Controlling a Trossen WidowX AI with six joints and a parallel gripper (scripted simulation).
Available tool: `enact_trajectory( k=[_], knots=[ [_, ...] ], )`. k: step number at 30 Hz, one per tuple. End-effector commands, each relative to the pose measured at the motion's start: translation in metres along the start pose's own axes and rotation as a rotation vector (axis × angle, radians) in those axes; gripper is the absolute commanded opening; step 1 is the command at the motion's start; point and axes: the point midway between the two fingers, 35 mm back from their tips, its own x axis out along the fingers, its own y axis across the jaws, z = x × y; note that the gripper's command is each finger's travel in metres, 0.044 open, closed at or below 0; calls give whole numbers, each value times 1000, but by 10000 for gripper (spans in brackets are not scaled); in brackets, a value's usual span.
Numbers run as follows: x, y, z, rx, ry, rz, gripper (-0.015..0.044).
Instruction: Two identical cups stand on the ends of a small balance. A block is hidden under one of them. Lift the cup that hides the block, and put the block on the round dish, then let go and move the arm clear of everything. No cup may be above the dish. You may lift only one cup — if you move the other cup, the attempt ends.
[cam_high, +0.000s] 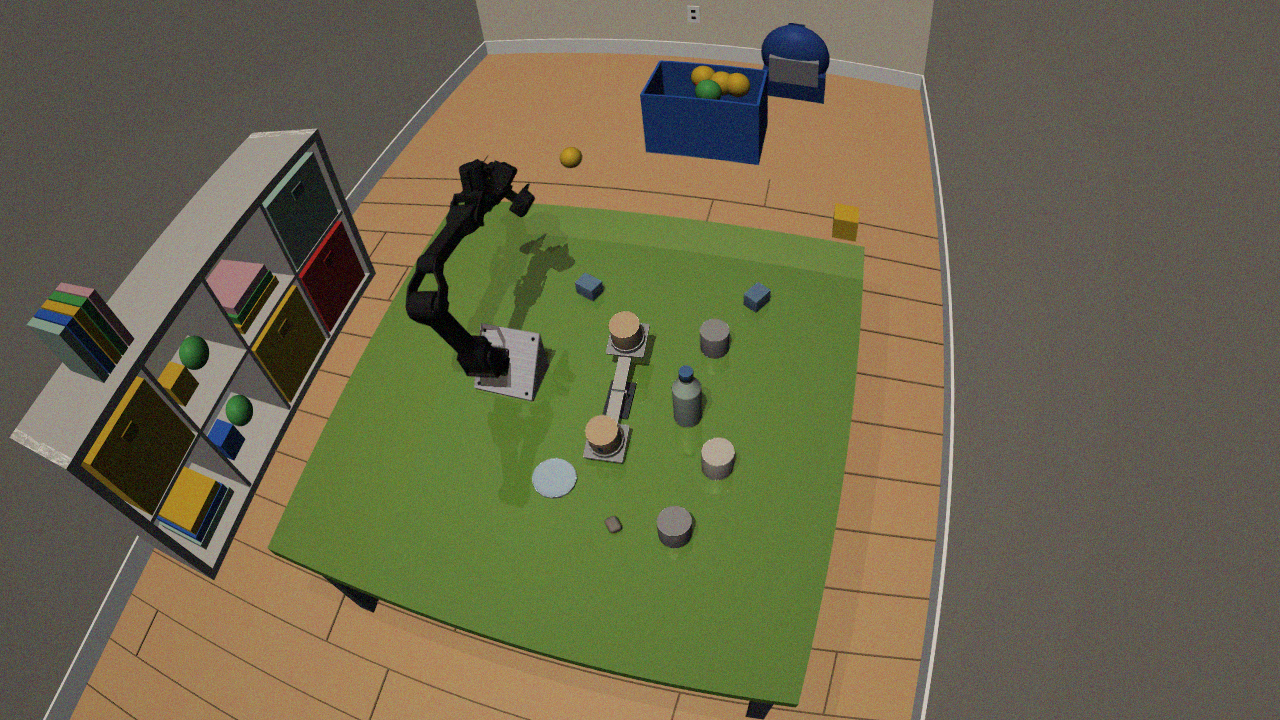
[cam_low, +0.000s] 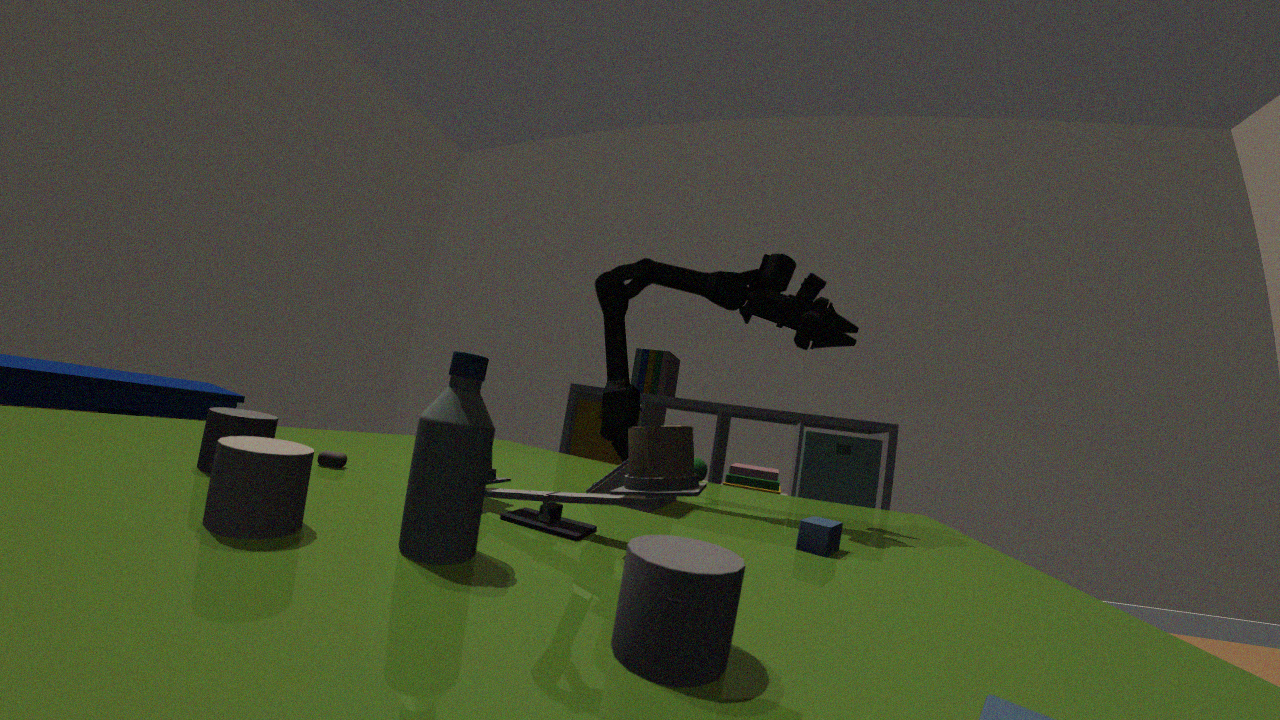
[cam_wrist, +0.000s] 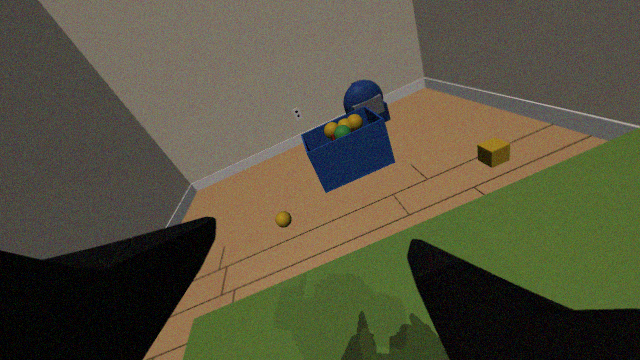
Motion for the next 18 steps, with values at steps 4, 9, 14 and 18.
enact_trajectory(
  k=[4, 9, 14, 18],
  knots=[
    [-28, -63, 8, 95, -1, -223, 440],
    [-55, -108, 12, 155, -3, -384, 440],
    [-86, -149, 11, 205, -2, -543, 440],
    [-114, -181, 7, 239, 1, -674, 440]
  ],
)
